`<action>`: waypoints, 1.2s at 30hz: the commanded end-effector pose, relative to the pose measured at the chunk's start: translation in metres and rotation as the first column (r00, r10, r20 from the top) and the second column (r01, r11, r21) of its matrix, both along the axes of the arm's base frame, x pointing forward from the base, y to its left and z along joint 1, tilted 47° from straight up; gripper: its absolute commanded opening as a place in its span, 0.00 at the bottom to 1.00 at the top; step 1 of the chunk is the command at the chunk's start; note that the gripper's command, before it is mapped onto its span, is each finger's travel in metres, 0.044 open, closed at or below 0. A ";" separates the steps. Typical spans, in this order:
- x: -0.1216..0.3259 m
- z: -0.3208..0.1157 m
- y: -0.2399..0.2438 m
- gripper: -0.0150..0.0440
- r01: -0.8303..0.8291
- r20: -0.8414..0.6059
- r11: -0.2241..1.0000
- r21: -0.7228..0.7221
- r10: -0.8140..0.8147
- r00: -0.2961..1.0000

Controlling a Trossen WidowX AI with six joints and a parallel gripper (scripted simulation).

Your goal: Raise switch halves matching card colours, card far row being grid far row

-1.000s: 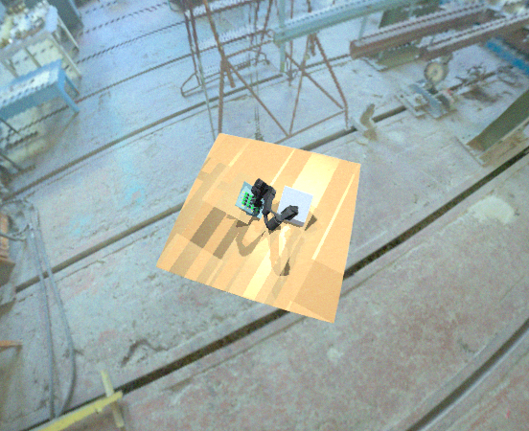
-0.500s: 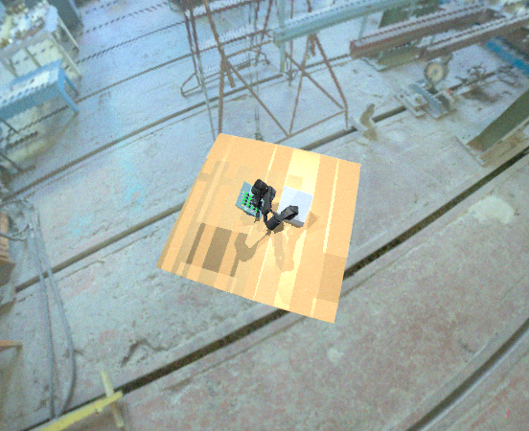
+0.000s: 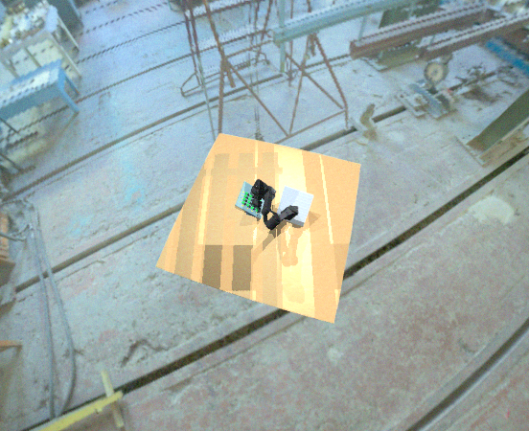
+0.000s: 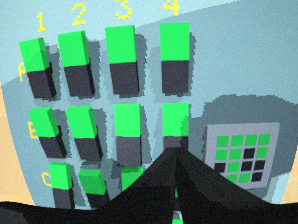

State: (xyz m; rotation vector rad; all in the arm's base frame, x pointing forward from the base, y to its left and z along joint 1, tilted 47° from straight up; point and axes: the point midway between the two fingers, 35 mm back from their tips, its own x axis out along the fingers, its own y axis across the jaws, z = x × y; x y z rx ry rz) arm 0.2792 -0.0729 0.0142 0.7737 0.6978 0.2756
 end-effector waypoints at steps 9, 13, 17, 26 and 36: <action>0.001 -0.001 0.001 0.25 0.003 -0.003 1.000 0.001 -0.003 1.000; 0.001 -0.002 0.001 0.25 0.003 -0.003 1.000 0.001 -0.003 1.000; 0.002 -0.002 0.001 0.25 0.003 -0.003 1.000 0.001 -0.003 1.000; 0.003 -0.002 0.002 0.25 0.003 -0.003 1.000 0.001 -0.003 1.000; -0.016 0.006 -0.016 0.25 -0.009 -0.023 1.000 -0.011 0.008 1.000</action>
